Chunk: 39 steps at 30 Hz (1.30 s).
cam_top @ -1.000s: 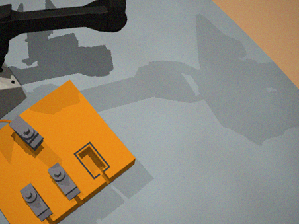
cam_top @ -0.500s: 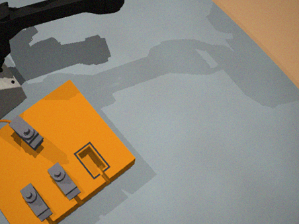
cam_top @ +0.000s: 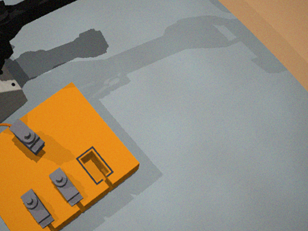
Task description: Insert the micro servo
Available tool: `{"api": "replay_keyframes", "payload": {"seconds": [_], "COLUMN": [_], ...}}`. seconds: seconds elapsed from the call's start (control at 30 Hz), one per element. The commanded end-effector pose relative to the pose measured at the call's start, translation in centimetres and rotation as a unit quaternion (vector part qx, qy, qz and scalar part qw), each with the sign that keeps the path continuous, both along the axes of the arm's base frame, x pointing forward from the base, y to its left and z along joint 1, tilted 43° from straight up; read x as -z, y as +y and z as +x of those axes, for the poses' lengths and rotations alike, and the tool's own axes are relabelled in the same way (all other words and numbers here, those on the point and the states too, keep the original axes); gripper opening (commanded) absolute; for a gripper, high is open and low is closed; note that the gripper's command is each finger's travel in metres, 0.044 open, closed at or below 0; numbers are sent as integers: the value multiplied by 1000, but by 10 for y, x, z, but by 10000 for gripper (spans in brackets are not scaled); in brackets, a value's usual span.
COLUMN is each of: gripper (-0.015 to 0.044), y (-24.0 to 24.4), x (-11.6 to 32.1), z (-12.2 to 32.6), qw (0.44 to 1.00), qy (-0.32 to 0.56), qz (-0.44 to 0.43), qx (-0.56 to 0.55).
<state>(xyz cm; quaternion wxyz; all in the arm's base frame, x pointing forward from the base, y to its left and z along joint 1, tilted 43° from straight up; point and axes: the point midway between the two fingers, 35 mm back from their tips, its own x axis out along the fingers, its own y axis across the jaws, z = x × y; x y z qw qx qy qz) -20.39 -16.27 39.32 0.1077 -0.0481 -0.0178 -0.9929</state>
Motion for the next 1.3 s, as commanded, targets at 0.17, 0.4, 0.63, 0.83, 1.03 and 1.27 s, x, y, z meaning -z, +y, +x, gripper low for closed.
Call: {"api": "replay_keyframes", "payload": {"seconds": [0.17, 0.4, 0.63, 0.83, 1.03, 1.27], "gripper": [440, 440, 440, 440, 440, 440], "y": [-57, -80, -114, -137, -154, -165], "x": [33, 50, 81, 109, 140, 176], "z": [16, 28, 53, 78, 106, 143], "qw": [992, 984, 963, 938, 908, 865], "qy": [-55, -86, -139, -197, -265, -348], "qz": [7, 15, 33, 45, 57, 75], "qx": [-109, -156, -228, -280, -320, -354]}}
